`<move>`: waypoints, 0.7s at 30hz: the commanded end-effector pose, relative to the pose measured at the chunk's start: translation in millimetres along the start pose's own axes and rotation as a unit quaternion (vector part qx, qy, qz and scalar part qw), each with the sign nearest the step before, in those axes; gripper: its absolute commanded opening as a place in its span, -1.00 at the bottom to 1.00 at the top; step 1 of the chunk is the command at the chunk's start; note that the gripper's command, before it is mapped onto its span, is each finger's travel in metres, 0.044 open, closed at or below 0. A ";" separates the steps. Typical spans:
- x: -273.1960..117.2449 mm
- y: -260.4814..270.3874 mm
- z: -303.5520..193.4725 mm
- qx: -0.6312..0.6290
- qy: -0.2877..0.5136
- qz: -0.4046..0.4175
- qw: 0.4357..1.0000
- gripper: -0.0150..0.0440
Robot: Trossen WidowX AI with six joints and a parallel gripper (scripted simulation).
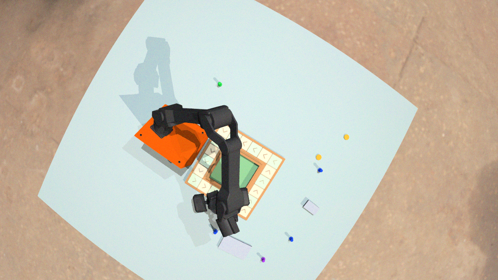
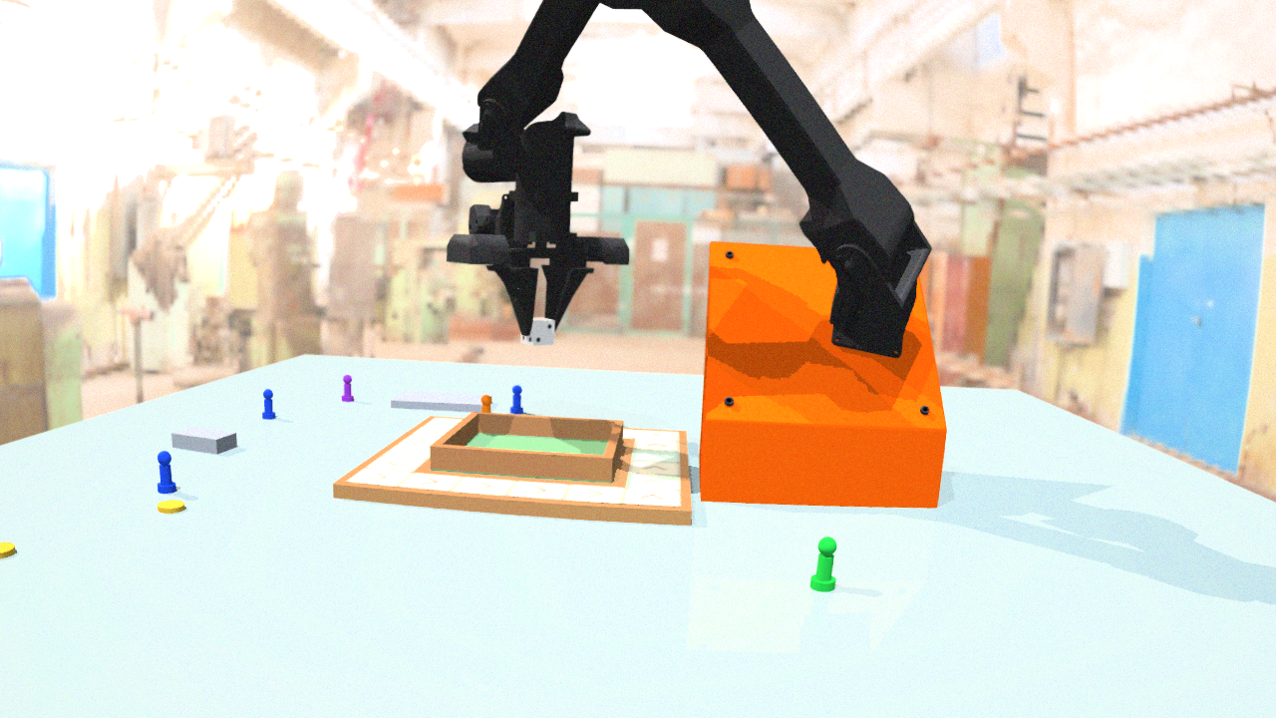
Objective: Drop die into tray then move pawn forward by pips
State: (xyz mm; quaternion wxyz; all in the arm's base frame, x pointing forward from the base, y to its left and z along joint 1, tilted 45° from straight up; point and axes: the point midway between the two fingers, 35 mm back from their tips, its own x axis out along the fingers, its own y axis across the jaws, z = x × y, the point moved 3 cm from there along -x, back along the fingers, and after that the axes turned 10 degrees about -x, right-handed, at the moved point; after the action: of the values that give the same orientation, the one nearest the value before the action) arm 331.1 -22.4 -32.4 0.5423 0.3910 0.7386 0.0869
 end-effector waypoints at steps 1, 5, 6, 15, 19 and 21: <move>3.8 10.8 -9.7 0.053 0.002 0.003 0.999 -0.49; 6.8 20.8 -18.6 0.105 0.004 0.004 0.994 -0.49; 7.5 23.3 -21.0 0.118 0.004 0.004 0.993 -0.49; 14.7 43.6 -42.9 0.234 0.009 0.006 0.972 -0.49; 18.0 51.7 -53.2 0.285 0.012 0.006 0.958 -0.49; 19.7 55.5 -58.5 0.310 0.014 0.006 0.951 -0.49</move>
State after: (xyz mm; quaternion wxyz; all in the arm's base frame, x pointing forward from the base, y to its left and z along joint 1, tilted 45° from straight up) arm 310.6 37.1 2.8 0.4082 0.5269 0.7371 -0.1112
